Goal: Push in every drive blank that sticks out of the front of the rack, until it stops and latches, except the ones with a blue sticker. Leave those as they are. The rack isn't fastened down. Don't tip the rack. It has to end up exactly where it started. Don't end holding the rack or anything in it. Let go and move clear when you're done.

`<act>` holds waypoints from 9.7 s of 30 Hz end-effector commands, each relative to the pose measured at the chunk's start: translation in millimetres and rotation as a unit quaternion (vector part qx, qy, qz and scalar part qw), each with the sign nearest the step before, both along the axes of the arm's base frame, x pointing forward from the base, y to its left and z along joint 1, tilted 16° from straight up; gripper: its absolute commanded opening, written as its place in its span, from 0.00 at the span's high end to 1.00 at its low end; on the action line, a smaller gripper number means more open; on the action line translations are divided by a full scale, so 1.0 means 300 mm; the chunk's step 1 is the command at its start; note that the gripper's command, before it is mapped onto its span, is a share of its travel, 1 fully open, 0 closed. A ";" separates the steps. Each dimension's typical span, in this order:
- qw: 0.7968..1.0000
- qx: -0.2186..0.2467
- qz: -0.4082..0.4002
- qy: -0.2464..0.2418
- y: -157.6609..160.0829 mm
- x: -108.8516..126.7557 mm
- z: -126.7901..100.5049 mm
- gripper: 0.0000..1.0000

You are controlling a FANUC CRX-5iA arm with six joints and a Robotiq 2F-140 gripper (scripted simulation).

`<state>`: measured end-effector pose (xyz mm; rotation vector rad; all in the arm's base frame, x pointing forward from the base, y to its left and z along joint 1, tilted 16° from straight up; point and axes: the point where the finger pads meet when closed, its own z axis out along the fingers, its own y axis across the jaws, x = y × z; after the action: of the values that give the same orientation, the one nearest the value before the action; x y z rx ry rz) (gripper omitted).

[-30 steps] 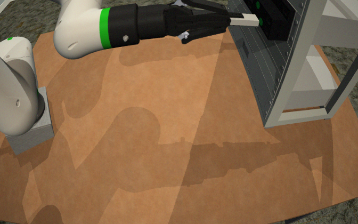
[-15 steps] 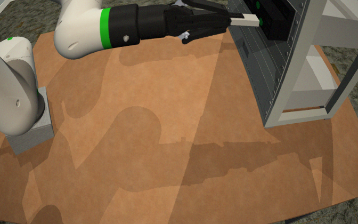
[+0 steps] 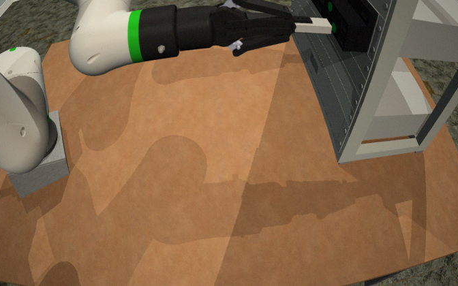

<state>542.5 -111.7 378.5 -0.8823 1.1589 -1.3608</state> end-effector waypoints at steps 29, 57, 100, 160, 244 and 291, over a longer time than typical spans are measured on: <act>1.000 0.000 0.000 0.000 -0.005 0.032 0.009 1.00; 1.000 0.000 0.000 0.000 -0.015 0.092 0.024 1.00; 1.000 0.000 0.000 0.000 -0.019 0.115 0.030 1.00; 1.000 0.000 0.000 0.000 -0.023 0.137 0.035 1.00; 1.000 0.000 0.000 0.000 -0.006 -0.025 0.092 1.00; 1.000 0.000 0.000 0.000 -0.012 0.007 0.101 1.00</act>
<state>542.9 -114.8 408.0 -0.8823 1.1592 -1.3608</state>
